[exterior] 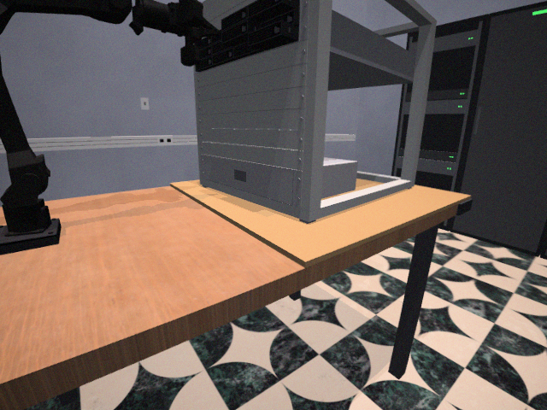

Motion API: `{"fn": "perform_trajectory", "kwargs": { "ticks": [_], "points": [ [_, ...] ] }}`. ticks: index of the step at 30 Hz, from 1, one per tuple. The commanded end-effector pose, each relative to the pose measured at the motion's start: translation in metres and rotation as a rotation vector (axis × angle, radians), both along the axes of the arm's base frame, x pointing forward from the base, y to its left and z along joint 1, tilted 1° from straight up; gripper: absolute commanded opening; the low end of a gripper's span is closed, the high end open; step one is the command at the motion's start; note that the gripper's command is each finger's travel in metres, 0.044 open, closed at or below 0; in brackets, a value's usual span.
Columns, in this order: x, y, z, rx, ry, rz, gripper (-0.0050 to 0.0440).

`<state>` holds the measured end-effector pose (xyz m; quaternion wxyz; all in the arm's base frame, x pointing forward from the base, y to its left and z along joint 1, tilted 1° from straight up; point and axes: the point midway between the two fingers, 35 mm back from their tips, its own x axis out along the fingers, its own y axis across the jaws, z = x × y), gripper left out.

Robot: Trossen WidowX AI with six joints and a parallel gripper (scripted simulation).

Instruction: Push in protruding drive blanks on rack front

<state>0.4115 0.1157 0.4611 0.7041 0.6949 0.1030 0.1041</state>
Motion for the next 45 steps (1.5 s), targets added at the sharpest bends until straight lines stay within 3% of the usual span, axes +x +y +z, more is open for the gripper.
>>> {"fn": "perform_trajectory", "kwargs": {
  "ticks": [1,45],
  "points": [
    [0.0004,0.0008,0.0072,0.009,-0.016,-0.001,-0.005],
    [0.0064,0.0026,0.0073,0.009,-0.016,-0.001,-0.005]
  ]
}}
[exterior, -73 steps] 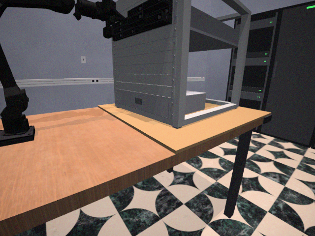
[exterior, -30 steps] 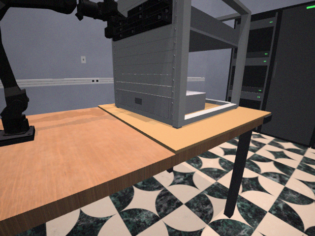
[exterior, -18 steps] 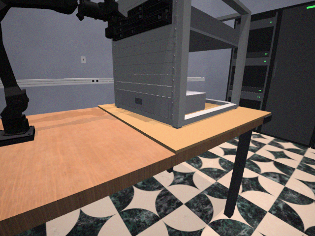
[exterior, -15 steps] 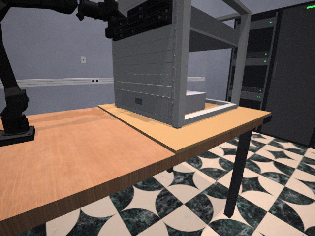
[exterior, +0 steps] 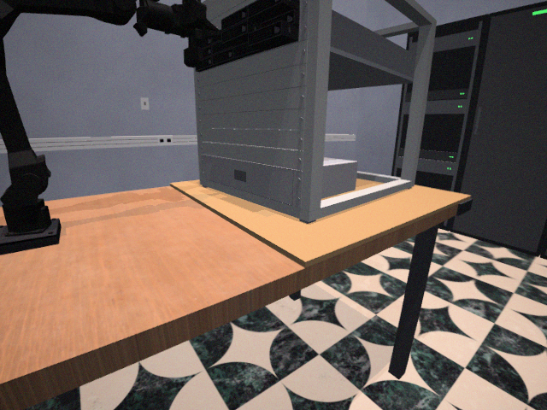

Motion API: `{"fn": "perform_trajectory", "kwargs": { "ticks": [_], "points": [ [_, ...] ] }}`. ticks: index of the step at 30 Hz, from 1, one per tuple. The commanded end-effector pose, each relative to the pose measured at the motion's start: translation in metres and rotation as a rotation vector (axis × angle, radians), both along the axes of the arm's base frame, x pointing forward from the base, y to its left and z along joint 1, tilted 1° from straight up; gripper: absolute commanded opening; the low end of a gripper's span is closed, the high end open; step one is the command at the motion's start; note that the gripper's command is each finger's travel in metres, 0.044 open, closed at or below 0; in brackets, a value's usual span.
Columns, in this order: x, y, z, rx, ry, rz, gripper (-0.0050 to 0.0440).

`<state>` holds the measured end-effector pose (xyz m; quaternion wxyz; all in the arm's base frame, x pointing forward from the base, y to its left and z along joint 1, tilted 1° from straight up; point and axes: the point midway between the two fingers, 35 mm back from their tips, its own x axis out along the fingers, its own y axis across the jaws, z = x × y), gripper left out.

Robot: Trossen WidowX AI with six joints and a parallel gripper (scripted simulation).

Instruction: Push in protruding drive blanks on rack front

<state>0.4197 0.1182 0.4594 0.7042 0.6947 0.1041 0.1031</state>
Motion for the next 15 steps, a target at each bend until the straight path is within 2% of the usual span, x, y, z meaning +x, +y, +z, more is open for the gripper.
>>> {"fn": "perform_trajectory", "kwargs": {
  "ticks": [1,15],
  "points": [
    [-0.0018,0.0001,0.009,0.009,-0.019,-0.001,-0.005],
    [0.001,0.001,0.0091,0.009,-0.019,-0.001,-0.005]
  ]
}}
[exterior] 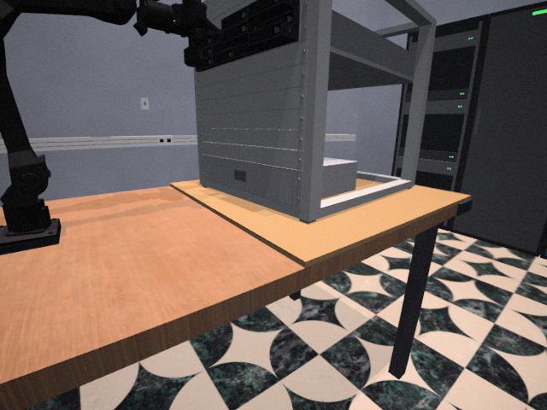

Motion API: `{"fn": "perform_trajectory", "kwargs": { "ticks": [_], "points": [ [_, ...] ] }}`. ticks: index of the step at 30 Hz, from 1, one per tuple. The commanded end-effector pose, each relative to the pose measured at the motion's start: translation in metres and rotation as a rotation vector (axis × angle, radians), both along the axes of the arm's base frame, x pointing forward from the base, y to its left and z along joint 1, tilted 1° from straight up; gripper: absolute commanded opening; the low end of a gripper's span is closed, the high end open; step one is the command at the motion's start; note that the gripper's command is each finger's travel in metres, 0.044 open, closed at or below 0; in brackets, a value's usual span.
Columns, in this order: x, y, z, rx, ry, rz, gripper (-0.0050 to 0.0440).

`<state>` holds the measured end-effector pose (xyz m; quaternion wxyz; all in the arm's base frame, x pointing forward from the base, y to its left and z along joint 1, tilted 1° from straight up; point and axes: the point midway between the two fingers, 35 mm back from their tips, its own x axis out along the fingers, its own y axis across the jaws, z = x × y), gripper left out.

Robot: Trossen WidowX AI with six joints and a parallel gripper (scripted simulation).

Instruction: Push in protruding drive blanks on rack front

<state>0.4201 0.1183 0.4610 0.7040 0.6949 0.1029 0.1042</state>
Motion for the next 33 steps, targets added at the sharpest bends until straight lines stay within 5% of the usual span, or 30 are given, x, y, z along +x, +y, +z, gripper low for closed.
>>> {"fn": "perform_trajectory", "kwargs": {
  "ticks": [1,11,24,33],
  "points": [
    [0.001,0.001,0.007,0.009,-0.015,-0.001,-0.005],
    [-0.001,0.0,0.007,0.009,-0.015,-0.001,-0.005],
    [-0.052,-0.015,0.005,0.009,-0.015,-0.001,-0.005],
    [-0.057,-0.016,0.005,0.009,-0.015,-0.001,-0.005]
  ]
}}
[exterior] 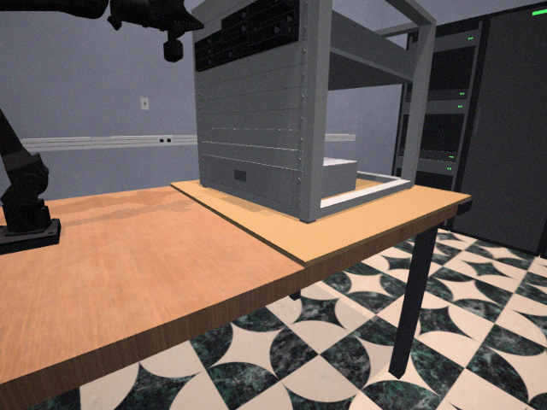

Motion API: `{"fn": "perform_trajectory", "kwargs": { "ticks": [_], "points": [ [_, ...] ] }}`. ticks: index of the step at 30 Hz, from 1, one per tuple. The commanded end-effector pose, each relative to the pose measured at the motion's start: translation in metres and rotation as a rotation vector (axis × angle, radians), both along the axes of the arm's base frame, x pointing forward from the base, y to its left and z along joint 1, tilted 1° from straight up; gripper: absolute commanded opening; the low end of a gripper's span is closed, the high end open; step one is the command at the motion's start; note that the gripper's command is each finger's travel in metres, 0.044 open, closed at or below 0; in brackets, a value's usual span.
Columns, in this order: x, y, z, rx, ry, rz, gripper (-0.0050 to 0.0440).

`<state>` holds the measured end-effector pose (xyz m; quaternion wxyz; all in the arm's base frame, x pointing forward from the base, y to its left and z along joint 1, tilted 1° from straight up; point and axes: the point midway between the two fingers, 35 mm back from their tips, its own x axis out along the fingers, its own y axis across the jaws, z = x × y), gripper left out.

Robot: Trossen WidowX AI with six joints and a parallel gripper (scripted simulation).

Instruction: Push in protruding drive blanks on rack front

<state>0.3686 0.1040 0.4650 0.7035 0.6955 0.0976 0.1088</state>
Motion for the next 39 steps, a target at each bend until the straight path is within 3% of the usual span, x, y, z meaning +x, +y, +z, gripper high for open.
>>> {"fn": "perform_trajectory", "kwargs": {
  "ticks": [1,12,27,39],
  "points": [
    [-0.005,-0.002,0.001,0.005,-0.002,0.0,-0.005],
    [-0.006,-0.002,-0.001,0.005,-0.002,0.0,-0.005],
    [-0.011,-0.005,-0.03,0.005,-0.002,0.0,-0.005],
    [0.005,0.0,-0.03,0.005,-0.002,0.0,-0.005]
  ]
}}
